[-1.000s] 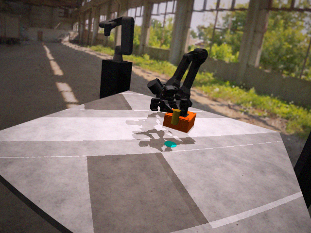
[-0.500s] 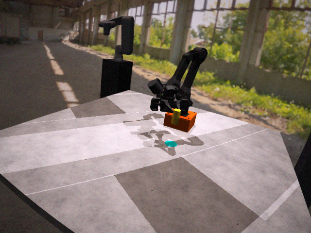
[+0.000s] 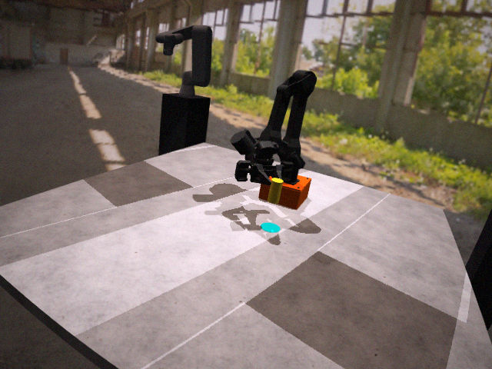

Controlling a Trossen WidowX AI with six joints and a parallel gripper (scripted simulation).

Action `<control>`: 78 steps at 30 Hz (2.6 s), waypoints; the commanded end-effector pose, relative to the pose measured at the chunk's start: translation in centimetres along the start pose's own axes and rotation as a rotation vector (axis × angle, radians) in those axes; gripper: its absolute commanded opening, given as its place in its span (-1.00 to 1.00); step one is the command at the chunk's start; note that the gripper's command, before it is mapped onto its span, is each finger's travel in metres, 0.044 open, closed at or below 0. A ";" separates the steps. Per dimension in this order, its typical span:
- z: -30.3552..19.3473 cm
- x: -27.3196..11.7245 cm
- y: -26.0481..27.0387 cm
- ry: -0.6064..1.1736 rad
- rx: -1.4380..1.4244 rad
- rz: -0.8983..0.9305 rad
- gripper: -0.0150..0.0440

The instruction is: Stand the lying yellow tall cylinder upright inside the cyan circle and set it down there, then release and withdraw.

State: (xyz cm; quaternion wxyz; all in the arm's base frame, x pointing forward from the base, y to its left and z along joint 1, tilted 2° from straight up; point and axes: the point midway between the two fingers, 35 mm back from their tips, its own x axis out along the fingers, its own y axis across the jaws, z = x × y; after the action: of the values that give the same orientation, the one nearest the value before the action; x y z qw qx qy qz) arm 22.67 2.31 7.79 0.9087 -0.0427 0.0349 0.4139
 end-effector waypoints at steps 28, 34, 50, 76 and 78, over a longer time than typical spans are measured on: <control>-4.3 0.4 0.1 -0.005 -0.001 0.005 -0.14; -5.0 0.4 0.3 -0.005 -0.001 0.005 -0.14; -6.8 0.5 1.1 -0.005 0.001 0.005 -0.14; -8.8 0.6 1.1 0.001 0.006 0.001 0.13; -8.8 0.6 1.1 0.001 0.006 0.001 0.31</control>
State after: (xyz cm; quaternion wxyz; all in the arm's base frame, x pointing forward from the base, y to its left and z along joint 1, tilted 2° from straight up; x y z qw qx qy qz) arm 21.95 2.54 -1.15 0.9093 -0.0381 0.0399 0.4124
